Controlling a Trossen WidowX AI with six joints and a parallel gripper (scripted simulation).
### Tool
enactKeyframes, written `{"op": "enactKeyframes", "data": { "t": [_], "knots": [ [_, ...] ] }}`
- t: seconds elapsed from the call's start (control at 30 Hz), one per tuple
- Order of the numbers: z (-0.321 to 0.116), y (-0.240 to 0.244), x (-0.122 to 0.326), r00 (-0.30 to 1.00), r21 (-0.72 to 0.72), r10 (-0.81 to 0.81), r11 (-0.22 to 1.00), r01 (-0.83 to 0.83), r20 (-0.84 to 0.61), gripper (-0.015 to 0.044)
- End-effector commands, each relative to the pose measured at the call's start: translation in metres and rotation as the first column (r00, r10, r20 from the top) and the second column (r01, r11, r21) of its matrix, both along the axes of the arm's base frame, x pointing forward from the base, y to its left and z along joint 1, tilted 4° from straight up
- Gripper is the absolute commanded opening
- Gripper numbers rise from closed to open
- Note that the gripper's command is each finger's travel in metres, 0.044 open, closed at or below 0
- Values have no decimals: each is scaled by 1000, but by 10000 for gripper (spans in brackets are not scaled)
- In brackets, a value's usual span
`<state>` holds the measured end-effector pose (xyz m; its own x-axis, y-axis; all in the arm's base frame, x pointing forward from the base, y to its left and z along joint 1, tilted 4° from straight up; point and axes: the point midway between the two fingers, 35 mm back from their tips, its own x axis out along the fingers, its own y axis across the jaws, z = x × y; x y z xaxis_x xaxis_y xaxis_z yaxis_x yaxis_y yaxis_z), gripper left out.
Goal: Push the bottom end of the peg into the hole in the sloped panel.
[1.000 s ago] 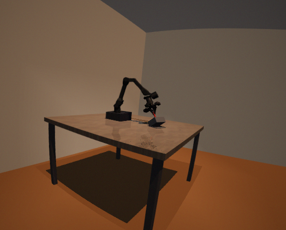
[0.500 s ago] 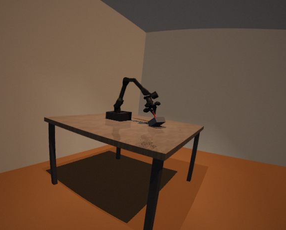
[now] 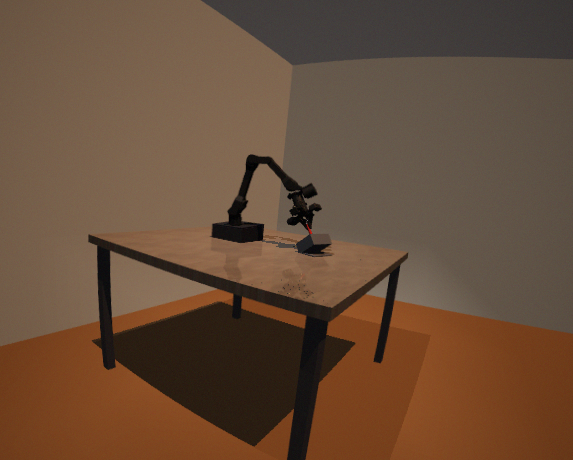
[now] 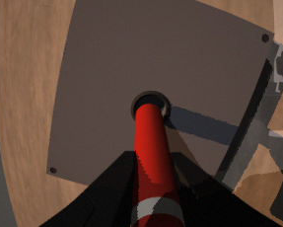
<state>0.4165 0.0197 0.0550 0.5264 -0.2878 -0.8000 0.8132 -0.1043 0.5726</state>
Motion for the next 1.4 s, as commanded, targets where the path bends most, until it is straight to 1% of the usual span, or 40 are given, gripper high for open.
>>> {"op": "enactKeyframes", "data": {
  "t": [0.0, 1.37],
  "knots": [
    [-4, -1, -1, 1000, -1, -2, 1000, 2, -5, 0],
    [-17, -5, 11, 1000, -1, -2, 1000, 2, -4, 0]
  ]
}}
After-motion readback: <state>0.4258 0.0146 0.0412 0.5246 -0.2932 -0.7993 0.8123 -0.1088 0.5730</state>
